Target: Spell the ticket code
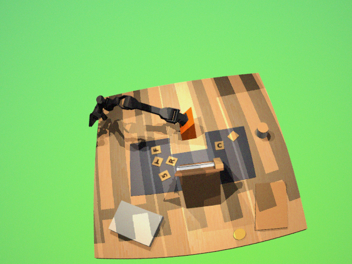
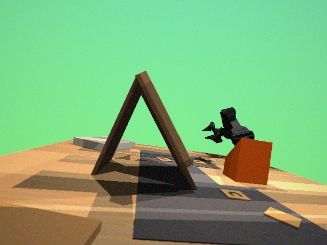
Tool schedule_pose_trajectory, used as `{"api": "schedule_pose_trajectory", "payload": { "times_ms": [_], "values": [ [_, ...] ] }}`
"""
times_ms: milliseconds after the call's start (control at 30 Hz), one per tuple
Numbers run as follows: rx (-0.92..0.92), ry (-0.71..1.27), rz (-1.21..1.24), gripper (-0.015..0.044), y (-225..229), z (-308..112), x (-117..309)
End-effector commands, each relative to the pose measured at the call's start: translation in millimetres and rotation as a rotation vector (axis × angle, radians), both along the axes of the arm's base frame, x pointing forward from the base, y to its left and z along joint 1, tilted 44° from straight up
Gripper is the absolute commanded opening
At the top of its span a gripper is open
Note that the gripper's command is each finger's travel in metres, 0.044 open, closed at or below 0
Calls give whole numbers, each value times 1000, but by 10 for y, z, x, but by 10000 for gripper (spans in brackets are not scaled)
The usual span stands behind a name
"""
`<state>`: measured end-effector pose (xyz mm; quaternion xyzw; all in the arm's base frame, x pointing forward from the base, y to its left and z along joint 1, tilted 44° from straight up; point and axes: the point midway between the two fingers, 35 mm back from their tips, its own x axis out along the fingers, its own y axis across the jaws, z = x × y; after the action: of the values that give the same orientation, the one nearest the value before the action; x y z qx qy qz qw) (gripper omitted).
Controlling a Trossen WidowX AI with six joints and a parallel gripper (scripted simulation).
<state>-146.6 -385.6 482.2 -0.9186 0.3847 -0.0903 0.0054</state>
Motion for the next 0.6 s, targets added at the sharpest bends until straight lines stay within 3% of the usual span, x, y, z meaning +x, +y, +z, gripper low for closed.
{"api": "schedule_pose_trajectory", "payload": {
  "times_ms": [0, 167, 567],
  "values": [
    [1, -3, 1, 426, -4, 0, 5],
    [44, -108, 53, 440, -141, -13, 191],
    [250, -446, 275, 440, -480, 5, 1145]
  ]
}}
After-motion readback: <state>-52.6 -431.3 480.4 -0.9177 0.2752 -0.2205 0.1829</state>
